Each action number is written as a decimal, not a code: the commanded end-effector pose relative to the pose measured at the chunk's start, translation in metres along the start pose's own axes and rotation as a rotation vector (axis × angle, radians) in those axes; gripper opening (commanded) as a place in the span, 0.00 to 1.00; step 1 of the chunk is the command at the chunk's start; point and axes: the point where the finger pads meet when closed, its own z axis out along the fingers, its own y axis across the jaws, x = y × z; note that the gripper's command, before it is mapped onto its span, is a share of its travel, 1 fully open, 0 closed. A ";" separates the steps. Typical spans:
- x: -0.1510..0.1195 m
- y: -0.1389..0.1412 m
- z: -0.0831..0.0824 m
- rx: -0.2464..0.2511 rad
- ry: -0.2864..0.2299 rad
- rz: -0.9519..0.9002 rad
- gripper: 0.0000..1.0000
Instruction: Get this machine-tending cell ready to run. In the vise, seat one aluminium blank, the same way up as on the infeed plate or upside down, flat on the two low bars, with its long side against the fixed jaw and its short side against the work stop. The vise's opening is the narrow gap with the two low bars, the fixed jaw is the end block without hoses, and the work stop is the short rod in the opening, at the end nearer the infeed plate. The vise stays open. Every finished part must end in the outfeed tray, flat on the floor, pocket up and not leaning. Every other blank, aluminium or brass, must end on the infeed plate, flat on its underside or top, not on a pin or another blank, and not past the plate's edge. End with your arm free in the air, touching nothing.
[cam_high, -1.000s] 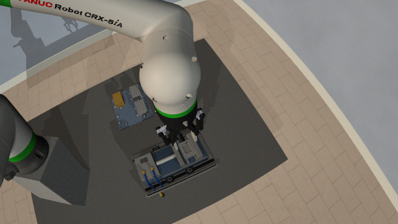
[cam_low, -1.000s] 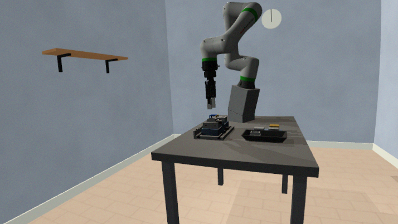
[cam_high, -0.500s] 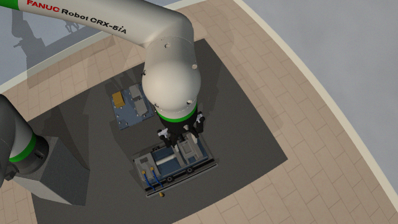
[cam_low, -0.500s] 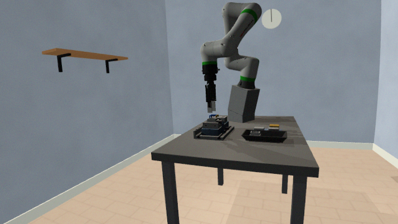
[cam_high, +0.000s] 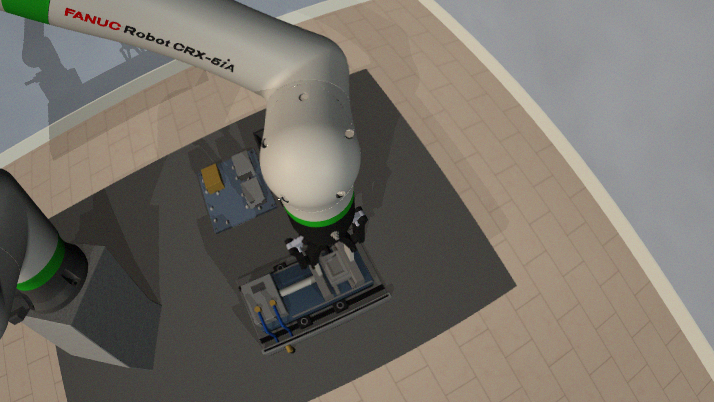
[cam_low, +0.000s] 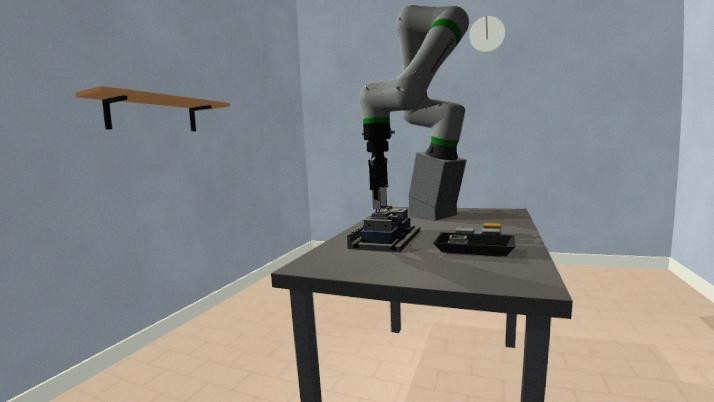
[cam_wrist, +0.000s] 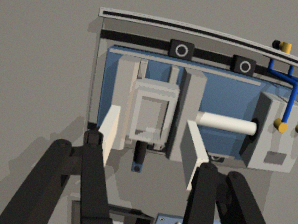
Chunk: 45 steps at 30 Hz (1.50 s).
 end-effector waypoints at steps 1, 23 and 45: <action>0.000 0.000 0.004 0.000 0.000 0.000 0.40; 0.000 0.000 0.012 0.000 0.000 0.000 0.40; 0.000 0.000 0.012 0.000 0.000 0.000 0.40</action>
